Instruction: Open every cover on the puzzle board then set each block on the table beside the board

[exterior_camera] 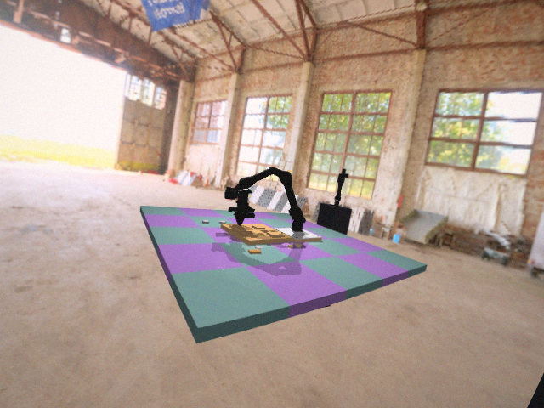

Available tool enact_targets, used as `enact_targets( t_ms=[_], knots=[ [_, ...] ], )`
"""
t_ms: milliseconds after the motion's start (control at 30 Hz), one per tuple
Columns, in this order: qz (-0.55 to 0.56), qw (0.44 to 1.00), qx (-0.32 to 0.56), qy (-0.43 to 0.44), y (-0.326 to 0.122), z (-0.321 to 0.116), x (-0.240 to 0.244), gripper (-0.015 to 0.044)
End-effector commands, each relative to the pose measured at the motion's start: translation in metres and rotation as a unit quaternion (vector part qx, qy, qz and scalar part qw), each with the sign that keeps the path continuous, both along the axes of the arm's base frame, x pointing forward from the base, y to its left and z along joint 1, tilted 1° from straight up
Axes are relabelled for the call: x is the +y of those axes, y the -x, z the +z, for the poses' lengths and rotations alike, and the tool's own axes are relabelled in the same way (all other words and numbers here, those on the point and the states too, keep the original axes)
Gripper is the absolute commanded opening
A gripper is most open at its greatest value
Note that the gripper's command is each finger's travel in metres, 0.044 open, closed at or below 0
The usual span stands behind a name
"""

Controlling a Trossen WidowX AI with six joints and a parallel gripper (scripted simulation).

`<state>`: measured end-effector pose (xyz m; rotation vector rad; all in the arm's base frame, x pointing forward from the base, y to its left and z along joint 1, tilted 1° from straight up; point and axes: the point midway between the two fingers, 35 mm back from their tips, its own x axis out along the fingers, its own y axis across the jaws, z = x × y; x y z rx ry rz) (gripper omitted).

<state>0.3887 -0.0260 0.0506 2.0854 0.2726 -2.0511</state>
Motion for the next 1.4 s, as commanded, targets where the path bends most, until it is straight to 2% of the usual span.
enact_targets(
  t_ms=[0,633,667,1367],
  knots=[
    [0.000,1.000,-0.017,-0.003,-0.013,-0.001,0.002,0.0000],
    [0.000,1.000,-0.017,-0.003,-0.013,-0.001,0.002,0.0000],
    [0.000,1.000,0.004,0.000,0.000,0.000,0.000,0.0000],
    [0.000,1.000,-0.009,-0.002,0.024,0.008,-0.002,0.0000]
  ],
)
